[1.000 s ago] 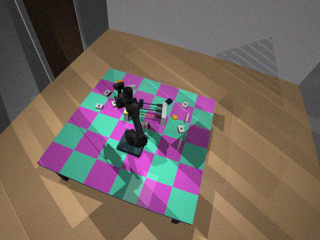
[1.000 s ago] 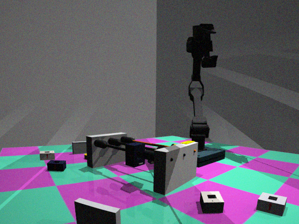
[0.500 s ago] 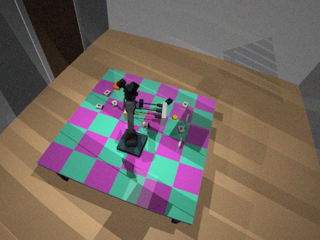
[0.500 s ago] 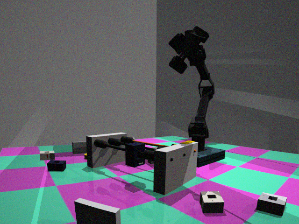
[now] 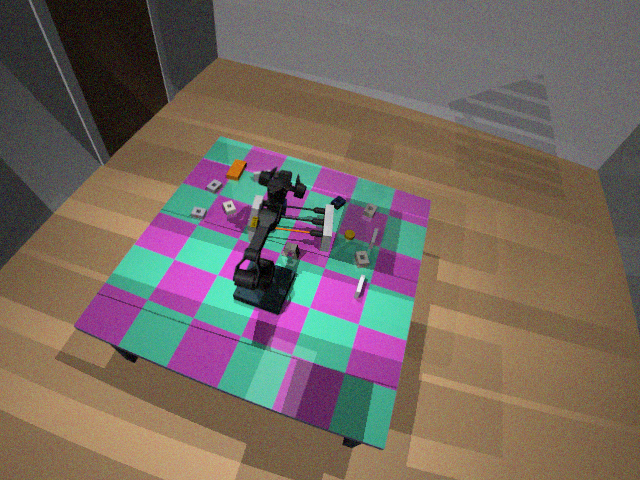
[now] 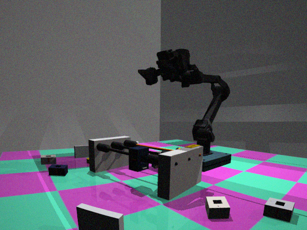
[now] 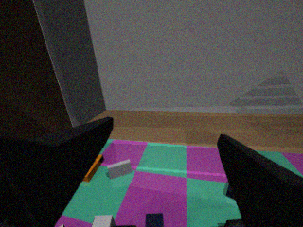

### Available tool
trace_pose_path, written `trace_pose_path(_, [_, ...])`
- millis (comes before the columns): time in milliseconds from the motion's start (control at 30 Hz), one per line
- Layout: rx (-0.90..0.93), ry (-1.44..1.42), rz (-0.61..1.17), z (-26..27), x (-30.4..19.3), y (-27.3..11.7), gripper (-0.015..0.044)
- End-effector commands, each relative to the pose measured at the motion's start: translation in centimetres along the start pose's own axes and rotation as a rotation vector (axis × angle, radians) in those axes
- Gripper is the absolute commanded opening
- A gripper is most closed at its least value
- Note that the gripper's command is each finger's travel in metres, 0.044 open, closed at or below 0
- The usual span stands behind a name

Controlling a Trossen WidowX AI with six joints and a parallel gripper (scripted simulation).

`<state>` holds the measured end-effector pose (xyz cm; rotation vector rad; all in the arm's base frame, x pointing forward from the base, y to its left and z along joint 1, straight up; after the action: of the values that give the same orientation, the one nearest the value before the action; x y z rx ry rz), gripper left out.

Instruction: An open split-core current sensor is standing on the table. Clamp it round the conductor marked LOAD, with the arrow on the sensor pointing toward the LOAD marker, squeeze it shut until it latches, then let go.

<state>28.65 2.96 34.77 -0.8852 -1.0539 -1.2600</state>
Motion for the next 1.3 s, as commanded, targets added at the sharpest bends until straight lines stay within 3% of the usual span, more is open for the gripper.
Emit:
trace_pose_path(0, [-0.116, -0.185, -0.037, -3.7, -1.6, 0.5, 0.0440])
trace_pose_path(300, [-0.113, -0.184, -0.023, -3.6, -1.8, 0.5, 0.0440])
trace_pose_path(467, [-0.030, -0.185, 0.346, -0.4, -7.2, 0.8, 0.0440])
trace_pose_path(633, [0.054, -0.241, 0.744, 2.9, -12.3, -2.1, 0.0440])
trace_pose_path(1033, [0.134, -0.392, 1.217, 5.3, -15.5, -9.1, 0.0440])
trace_pose_path(1267, [0.135, -0.395, 1.224, 5.3, -15.5, -9.2, 0.0440])
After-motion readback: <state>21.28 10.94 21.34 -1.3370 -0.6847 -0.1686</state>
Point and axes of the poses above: the point midway between the two fingers, 35 mm back from their tips, its own y axis out along the fingers, its own z axis across the jaws, x = y × z, the point moved 2 cm from there along -y, back along the fingers, and after that the axes turned 7 degrees about y, right-handed, at the moved point
